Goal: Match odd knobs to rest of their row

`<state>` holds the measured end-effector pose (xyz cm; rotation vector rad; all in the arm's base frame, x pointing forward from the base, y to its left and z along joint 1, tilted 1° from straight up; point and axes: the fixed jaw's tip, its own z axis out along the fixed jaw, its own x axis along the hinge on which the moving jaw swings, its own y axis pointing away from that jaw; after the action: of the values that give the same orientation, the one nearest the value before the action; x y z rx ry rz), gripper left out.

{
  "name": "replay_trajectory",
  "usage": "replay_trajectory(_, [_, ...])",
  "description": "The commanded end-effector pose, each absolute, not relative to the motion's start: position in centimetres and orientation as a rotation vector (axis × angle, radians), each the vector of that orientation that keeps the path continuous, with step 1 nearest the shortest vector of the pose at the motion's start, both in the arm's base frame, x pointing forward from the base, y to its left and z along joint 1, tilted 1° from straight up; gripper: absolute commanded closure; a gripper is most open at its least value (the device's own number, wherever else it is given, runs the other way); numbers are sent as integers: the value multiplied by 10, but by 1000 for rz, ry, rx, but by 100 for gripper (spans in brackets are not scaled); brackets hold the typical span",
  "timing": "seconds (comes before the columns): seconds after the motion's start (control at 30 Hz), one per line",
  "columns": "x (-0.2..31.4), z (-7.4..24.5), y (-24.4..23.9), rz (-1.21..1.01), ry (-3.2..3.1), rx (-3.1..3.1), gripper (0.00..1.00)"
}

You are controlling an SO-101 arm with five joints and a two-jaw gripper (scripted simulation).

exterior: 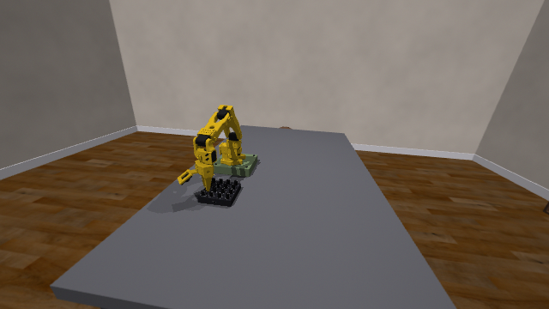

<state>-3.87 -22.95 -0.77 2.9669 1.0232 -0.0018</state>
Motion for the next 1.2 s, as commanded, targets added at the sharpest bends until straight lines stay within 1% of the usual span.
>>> replay_trajectory(0.0, [-41, -11, -225, 11, 1018, 2985, 90])
replay_trajectory(0.8, [-41, -11, -225, 11, 1018, 2985, 99])
replay_trajectory(1.17, [-41, -11, -225, 12, 1095, 2957, 99])
